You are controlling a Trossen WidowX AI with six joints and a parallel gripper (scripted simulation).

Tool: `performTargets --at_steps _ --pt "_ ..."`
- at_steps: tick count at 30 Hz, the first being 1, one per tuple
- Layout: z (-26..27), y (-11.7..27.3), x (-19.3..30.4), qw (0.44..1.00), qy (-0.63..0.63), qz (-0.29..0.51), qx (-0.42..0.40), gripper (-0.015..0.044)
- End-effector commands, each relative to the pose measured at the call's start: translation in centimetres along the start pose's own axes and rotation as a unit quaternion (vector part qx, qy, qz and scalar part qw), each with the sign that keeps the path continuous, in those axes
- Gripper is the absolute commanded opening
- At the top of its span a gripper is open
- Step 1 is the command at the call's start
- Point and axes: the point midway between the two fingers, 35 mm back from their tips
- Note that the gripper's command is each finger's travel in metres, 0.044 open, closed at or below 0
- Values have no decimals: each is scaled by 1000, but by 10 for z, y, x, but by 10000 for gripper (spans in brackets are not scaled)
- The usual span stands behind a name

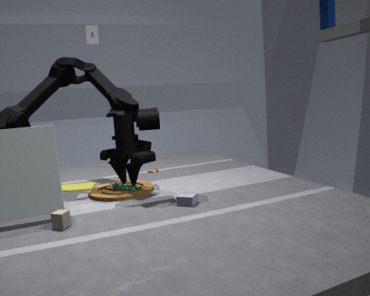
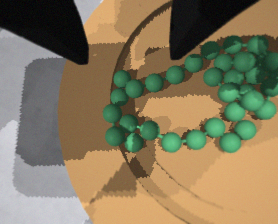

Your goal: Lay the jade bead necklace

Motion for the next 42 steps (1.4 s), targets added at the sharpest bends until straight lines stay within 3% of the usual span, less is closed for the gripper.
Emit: performTargets --at_steps 1,11,42 --pt "8 13 -5 917 -400 -2 1 120" --pt "12 19 -7 805 -594 -3 1 120" --pt "11 12 -10 808 -589 -7 1 120"
Point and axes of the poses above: the point midway between the two fingers, 35 mm back from their tips, its own y axis back along the fingers, its own z axis across the jaws, x = y × z, and after that the axes turned 4 degrees about -y, right-handed
